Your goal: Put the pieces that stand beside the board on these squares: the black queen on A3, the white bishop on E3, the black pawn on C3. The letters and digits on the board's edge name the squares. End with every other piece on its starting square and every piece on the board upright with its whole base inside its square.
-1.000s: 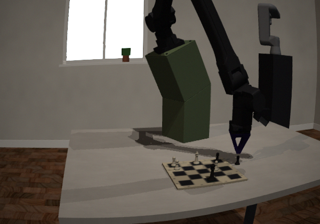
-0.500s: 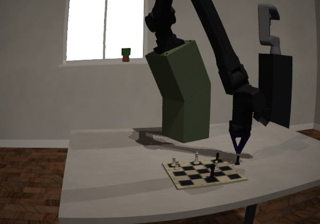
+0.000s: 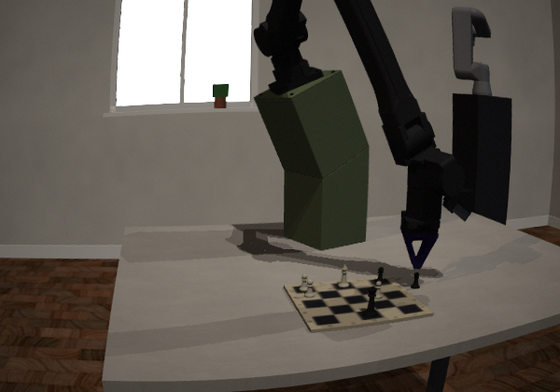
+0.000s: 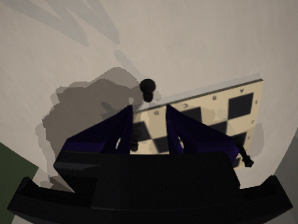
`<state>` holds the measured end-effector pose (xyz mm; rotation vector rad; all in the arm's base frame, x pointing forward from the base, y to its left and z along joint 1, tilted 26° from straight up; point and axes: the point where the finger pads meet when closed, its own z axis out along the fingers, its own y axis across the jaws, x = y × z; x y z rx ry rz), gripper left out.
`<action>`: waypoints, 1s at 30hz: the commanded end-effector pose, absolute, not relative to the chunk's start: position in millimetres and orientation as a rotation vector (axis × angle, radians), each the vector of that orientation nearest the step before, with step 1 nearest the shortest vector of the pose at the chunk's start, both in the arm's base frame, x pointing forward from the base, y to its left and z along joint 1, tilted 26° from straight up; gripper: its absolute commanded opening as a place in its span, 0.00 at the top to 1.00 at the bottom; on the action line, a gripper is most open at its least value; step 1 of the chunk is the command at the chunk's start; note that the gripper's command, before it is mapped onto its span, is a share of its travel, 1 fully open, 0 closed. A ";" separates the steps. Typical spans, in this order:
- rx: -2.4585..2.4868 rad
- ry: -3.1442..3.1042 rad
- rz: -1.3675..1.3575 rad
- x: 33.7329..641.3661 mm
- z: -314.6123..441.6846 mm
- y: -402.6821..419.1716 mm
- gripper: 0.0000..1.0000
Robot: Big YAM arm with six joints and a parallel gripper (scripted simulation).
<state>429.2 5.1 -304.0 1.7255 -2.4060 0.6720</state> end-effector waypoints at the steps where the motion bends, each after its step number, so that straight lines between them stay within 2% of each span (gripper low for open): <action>1: 1.718 -2.384 0.641 420.4 -312.5 -2.1 0.67; 30: 1.719 -2.391 0.647 419.9 -312.5 -2.3 0.67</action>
